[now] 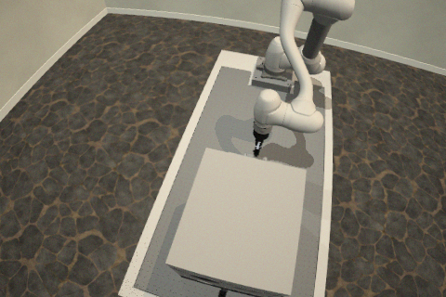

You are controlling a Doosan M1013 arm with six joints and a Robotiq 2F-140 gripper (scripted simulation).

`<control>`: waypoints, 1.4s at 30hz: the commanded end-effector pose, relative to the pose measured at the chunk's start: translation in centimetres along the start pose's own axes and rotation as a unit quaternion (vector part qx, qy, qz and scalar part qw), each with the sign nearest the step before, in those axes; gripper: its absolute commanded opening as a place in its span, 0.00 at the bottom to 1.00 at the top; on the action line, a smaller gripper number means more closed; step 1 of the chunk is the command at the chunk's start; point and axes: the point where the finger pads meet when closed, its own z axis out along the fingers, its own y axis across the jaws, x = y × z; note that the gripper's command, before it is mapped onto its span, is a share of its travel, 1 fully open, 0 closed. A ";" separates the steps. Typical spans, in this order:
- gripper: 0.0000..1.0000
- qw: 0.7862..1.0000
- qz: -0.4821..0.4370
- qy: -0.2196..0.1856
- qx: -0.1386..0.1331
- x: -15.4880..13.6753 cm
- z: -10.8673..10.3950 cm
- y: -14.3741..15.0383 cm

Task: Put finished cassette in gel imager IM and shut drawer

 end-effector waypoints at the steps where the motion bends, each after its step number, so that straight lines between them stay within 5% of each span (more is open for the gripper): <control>1: 0.10 1.000 -0.004 0.000 -0.005 0.1 0.5 0.0; 42: 0.10 1.000 -0.004 0.000 -0.005 0.0 0.5 4.2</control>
